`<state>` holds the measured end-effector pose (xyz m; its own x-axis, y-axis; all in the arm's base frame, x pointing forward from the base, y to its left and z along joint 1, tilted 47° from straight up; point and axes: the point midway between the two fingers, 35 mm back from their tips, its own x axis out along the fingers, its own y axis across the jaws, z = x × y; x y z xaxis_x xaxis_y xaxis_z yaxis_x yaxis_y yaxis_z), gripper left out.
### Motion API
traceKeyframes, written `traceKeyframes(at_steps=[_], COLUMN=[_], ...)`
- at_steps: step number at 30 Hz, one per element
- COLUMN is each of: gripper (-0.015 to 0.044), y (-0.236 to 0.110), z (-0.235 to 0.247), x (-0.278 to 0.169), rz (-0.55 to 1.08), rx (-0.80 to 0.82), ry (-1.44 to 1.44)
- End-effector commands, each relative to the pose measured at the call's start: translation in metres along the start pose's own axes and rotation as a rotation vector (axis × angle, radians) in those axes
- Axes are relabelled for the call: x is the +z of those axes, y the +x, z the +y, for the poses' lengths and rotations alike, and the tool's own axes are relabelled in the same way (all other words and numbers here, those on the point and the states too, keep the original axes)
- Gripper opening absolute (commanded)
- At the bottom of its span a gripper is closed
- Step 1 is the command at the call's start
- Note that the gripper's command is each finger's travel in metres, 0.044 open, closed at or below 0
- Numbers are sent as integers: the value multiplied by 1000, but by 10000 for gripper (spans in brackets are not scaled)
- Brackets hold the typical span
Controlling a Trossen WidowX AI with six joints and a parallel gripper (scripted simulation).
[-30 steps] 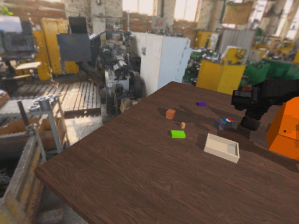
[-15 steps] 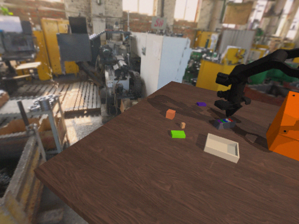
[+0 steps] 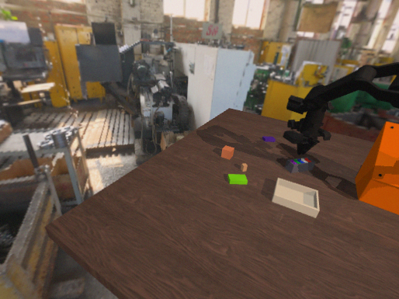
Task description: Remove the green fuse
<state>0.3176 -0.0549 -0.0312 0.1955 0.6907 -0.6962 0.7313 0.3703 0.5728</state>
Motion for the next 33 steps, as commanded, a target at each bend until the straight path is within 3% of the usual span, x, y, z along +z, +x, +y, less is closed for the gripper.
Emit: traceKeyframes(at_steps=[1, 33], gripper=[71, 71], y=[6, 29], z=[0, 1], x=[0, 0], rz=[6, 7], rx=[5, 6], ry=[5, 5])
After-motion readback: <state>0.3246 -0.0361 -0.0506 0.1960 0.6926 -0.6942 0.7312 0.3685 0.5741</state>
